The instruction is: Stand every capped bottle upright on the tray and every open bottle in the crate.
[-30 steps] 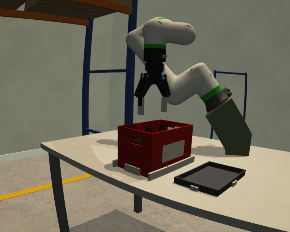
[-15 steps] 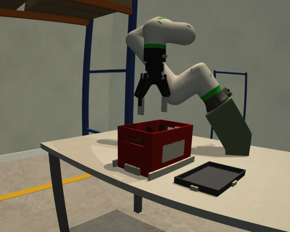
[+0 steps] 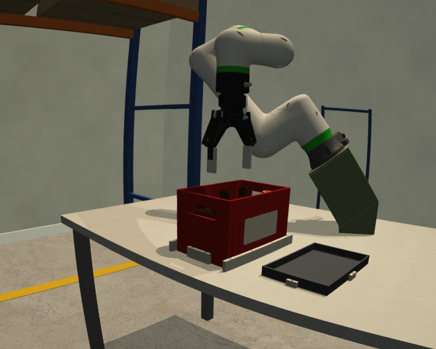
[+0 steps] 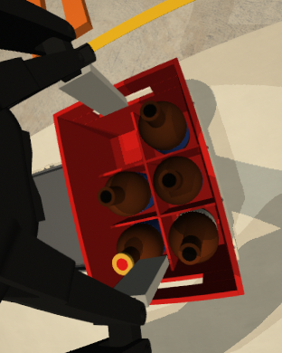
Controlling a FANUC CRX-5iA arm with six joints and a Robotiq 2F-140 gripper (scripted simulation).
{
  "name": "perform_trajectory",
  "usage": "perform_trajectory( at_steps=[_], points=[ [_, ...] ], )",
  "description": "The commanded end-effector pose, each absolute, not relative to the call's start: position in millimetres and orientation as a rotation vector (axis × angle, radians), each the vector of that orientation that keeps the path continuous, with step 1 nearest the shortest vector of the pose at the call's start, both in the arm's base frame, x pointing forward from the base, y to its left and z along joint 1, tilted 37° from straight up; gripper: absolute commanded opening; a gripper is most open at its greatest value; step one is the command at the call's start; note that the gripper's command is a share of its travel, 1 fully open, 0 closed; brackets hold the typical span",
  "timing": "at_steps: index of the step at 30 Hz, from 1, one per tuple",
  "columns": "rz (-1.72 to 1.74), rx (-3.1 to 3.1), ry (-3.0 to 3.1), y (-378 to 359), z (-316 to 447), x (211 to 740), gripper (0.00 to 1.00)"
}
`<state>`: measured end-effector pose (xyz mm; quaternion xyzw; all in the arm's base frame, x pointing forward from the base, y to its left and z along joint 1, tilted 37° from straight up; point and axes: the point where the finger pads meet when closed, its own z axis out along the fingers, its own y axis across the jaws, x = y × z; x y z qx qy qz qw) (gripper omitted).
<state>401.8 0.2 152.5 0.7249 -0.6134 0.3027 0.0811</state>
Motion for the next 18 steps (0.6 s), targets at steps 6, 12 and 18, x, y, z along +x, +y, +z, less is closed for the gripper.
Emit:
perform_trajectory(
  at_steps=[6,12,18],
  points=[
    [0.905,2.167,-1.834,0.5,152.7,401.9,1.0],
    [0.905,2.167,-1.834,0.5,152.7,401.9,1.0],
    [0.905,2.167,-1.834,11.9,145.8,401.9,1.0]
  ],
)
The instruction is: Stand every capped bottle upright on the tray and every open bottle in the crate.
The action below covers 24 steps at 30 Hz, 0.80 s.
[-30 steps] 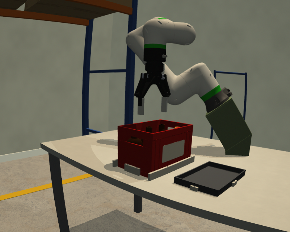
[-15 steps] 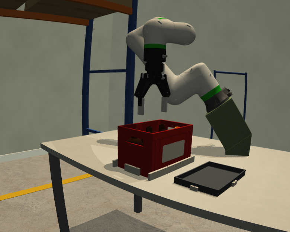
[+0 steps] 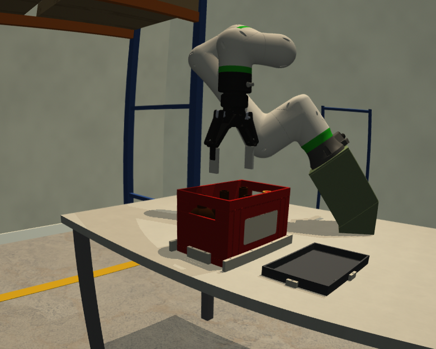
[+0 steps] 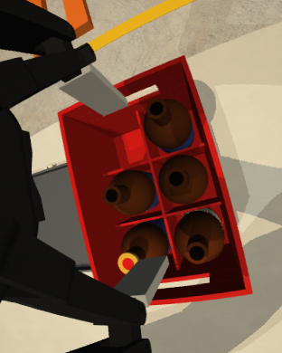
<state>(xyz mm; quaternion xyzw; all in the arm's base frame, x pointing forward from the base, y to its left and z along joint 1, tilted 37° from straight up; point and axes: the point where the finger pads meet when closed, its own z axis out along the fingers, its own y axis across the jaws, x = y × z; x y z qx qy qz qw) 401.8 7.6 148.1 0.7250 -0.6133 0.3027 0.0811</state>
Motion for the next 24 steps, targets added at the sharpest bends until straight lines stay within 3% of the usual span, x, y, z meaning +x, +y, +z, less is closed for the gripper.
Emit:
perform_trajectory(
  at_steps=[1,24],
  points=[
    [0.905,2.167,-1.834,14.7,144.1,401.9,1.0],
    [0.905,2.167,-1.834,66.2,111.4,398.4,1.0]
  ],
)
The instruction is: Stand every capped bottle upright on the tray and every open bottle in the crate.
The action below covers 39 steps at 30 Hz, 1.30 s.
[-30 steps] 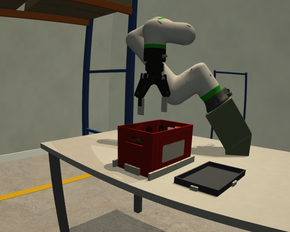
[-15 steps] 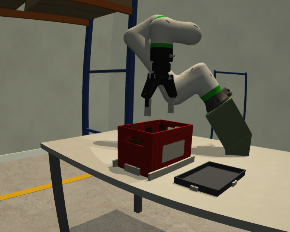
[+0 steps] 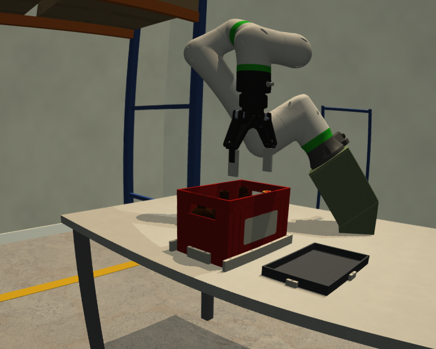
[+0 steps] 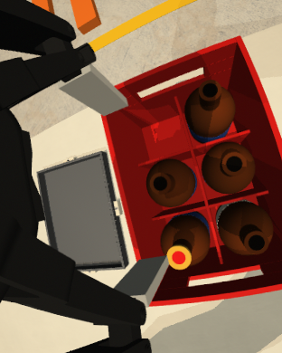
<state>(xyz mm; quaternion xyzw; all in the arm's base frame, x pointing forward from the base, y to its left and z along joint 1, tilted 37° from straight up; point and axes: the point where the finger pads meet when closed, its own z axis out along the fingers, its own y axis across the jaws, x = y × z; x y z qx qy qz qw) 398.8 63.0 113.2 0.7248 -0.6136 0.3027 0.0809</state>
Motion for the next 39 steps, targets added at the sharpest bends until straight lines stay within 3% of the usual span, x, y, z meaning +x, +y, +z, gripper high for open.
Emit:
perform_trajectory(
  at_steps=[1,39],
  points=[
    [0.905,2.167,-1.834,68.4,109.9,398.1,1.0],
    [0.905,2.167,-1.835,74.4,105.9,397.2,1.0]
  ],
)
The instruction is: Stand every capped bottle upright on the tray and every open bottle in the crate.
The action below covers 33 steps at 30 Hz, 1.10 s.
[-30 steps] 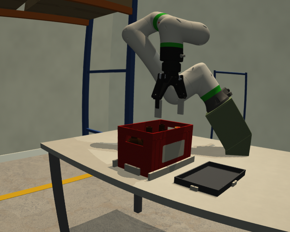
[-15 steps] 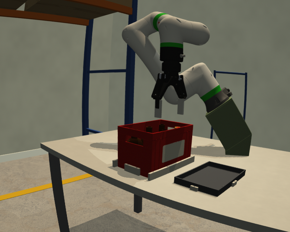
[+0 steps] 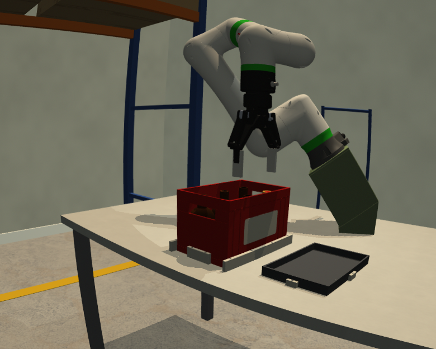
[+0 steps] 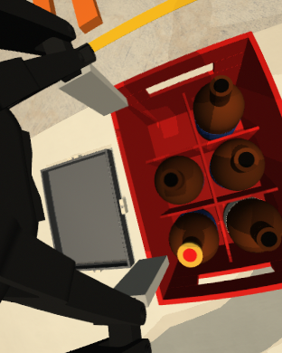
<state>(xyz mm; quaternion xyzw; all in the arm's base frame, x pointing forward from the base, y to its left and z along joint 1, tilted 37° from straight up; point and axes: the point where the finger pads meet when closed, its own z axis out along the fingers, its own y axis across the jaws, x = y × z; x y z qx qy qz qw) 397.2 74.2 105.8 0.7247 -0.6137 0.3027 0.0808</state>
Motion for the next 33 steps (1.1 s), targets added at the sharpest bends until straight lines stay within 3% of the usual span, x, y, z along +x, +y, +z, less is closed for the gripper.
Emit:
perform_trajectory(
  at_steps=[1,18,19,33],
  points=[
    [0.905,2.167,-1.835,74.4,105.9,397.2,1.0],
    [0.905,2.167,-1.835,74.4,105.9,397.2,1.0],
    [0.903,2.176,-1.819,72.7,105.3,394.4,0.38],
    [0.863,2.294,-1.592,49.3,97.1,354.8,0.38]
  ],
)
